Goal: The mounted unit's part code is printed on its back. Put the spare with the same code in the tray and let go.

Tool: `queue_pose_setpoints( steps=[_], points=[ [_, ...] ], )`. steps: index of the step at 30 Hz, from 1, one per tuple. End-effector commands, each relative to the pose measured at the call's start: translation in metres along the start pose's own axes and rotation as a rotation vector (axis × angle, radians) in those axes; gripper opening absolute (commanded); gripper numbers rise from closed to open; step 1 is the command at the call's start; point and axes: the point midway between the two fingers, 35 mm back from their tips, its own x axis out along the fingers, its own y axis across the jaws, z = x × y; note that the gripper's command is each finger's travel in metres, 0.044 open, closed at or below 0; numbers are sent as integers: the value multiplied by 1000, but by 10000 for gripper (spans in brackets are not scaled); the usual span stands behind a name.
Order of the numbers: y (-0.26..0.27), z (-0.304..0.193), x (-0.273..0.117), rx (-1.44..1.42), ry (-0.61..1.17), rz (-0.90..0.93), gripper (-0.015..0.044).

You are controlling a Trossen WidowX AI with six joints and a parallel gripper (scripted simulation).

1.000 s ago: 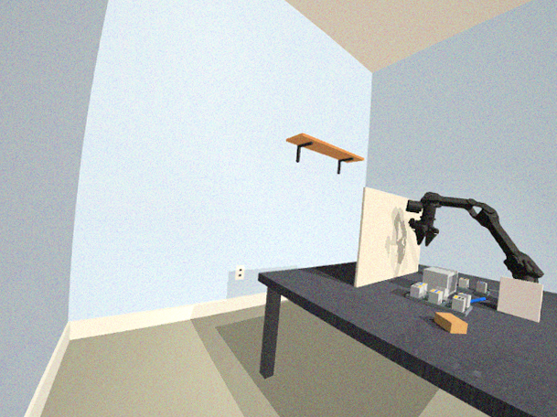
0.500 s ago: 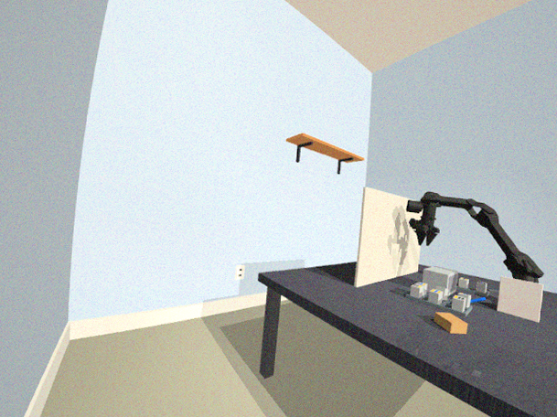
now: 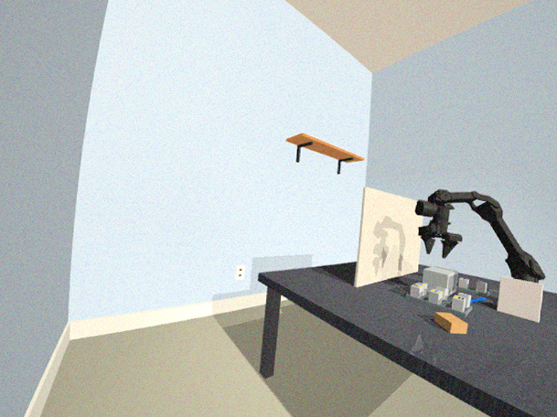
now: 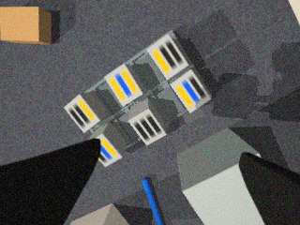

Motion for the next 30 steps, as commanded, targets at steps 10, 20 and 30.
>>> queue_pose_setpoints(
  steps=[10,20,30],
  points=[
    [122,-15,44,-716,61,10,440],
    [122,-21,84,-716,62,10,300],
    [122,-18,85,-716,61,10,300]
  ],
)
